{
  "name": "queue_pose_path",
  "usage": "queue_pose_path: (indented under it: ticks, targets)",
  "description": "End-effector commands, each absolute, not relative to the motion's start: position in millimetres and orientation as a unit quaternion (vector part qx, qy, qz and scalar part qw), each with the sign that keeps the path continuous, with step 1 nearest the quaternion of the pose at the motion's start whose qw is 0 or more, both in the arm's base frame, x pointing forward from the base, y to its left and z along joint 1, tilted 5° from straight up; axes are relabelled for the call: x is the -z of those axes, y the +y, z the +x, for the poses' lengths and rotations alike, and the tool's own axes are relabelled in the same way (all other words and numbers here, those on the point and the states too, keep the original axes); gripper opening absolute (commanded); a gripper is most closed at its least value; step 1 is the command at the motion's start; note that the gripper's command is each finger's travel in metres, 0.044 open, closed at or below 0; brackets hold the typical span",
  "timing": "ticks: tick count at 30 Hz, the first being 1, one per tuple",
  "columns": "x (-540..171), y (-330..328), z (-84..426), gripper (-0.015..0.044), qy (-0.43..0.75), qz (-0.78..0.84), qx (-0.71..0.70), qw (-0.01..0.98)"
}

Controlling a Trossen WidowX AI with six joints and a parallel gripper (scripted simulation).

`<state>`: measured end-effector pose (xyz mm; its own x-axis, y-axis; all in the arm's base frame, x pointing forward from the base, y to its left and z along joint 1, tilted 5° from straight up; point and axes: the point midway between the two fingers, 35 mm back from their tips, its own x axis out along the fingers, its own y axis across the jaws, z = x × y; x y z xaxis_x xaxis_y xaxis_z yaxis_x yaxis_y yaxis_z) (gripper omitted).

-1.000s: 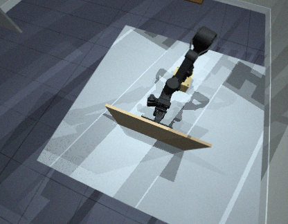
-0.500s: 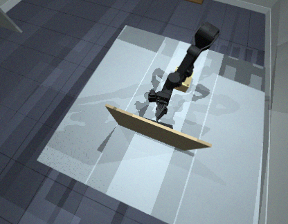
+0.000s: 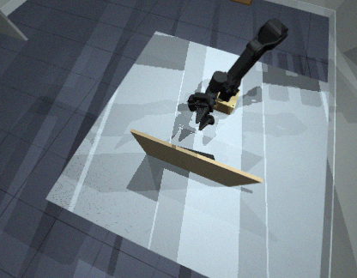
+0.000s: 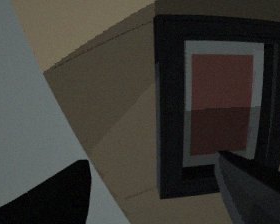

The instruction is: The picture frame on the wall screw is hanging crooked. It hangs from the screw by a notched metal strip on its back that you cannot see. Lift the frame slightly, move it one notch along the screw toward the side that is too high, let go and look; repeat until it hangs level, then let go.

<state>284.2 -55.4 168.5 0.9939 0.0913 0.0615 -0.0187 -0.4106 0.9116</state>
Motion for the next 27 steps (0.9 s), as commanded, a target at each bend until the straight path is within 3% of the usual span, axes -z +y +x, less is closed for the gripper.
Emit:
queue_pose_path:
  ticks: [1, 14, 27]
  targets:
    - [-173.6, -61.6, 268.1, 0.026, 0.024, 0.841, -0.048, 0.538]
    - [-185.4, -62.5, 205.8, 0.026, 0.026, 0.841, -0.051, 0.537]
    - [-185.3, -61.5, 203.0, 0.026, 0.024, 0.84, -0.05, 0.539]
